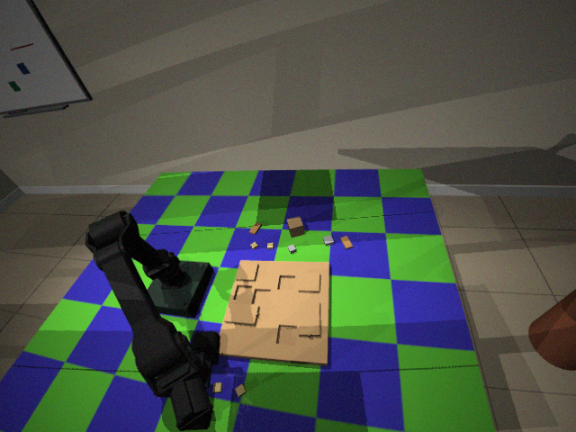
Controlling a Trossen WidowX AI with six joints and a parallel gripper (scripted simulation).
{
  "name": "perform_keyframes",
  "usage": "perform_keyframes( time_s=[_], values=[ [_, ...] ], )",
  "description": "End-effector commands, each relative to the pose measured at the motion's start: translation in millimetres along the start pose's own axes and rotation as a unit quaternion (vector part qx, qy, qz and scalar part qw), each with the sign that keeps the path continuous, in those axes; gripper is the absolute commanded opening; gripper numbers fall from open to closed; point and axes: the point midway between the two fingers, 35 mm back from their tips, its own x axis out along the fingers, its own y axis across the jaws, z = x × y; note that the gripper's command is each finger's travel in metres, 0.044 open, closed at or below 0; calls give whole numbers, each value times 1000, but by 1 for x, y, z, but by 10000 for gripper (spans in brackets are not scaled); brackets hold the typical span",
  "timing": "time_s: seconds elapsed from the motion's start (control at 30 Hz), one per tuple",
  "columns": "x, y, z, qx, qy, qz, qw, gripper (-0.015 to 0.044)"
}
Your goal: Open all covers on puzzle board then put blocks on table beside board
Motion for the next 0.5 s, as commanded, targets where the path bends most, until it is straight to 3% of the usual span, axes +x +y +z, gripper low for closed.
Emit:
perform_keyframes(
  time_s=[0.0, 0.47],
  values=[
    [-14, 2, -1, -2, 2, 6, 1000, 440],
    [-48, 0, -8, -15, 6, 15, 1000, 440]
  ],
)
